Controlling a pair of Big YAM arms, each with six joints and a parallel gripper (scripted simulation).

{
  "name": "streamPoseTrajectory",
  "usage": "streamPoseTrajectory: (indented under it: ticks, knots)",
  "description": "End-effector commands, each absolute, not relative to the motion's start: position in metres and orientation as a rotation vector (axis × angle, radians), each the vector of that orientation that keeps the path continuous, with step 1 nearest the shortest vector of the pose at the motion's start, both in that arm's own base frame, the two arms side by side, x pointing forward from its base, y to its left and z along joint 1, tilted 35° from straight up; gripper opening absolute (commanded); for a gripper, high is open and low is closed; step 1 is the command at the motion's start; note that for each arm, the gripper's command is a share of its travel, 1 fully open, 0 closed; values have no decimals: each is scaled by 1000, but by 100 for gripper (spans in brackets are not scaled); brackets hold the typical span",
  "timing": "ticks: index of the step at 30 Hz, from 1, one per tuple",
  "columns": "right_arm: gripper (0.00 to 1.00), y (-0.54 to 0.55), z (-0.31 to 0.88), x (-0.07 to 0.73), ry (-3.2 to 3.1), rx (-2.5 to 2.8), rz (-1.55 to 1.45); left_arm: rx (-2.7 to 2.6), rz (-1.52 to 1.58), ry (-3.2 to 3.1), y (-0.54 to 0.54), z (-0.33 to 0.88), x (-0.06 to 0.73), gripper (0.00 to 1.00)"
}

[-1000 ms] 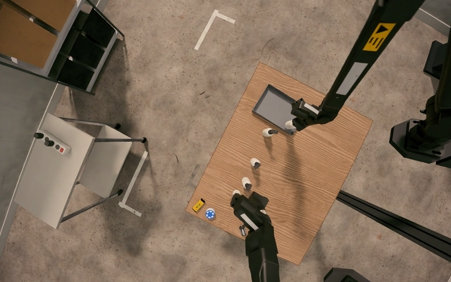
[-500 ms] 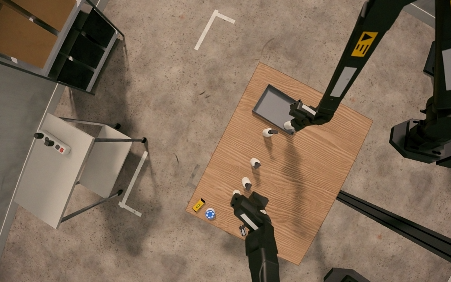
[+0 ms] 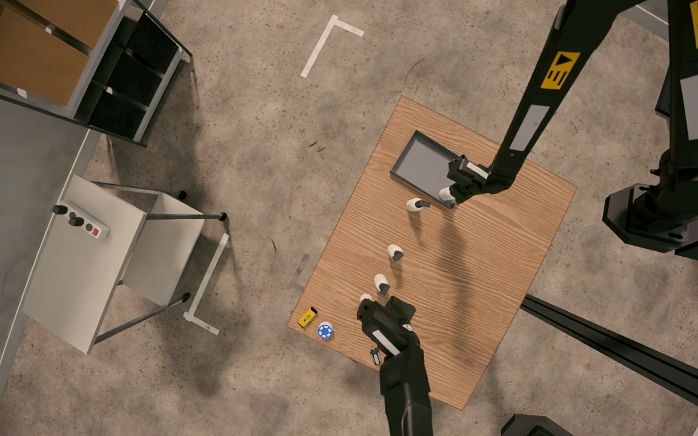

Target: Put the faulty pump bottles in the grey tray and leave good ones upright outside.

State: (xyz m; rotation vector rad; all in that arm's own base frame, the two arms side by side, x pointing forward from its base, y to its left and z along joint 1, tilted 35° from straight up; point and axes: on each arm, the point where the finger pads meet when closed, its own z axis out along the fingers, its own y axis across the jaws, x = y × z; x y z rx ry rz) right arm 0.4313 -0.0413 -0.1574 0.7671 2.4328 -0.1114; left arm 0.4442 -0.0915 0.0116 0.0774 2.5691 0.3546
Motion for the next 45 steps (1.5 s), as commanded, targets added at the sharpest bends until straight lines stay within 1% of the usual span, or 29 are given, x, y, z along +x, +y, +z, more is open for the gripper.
streamPoseTrajectory:
  ticks: [1, 8, 13, 22, 24, 30, 35, 38, 45]
  knots:
    - [22, -46, -157, 433, 2419, 772, -107, 172, 357, 2561, -105, 1, 439, 0]
    - [22, -41, -155, 433, 2423, 765, -105, 467, 306, 2431, -161, -19, 430, 0]
    - [22, -41, -155, 433, 2423, 765, -105, 736, 224, 2250, -225, -41, 399, 0]
    - [22, -41, -155, 433, 2423, 765, -105, 1098, 100, 1893, -306, -54, 321, 0]
    - [22, -41, -155, 433, 2423, 765, -105, 1098, 100, 1893, -306, -54, 321, 0]
    - [22, -41, -155, 433, 2423, 765, -105, 1279, 9, 1621, -340, -49, 253, 0]
    - [22, -41, -155, 433, 2423, 765, -105, 1340, -45, 1496, -350, -43, 217, 0]
    - [22, -41, -155, 433, 2423, 765, -105, 1340, -71, 1482, -351, -42, 208, 0]
    - [22, -41, -155, 433, 2423, 765, -105, 1305, -75, 1481, -355, -34, 216, 0]
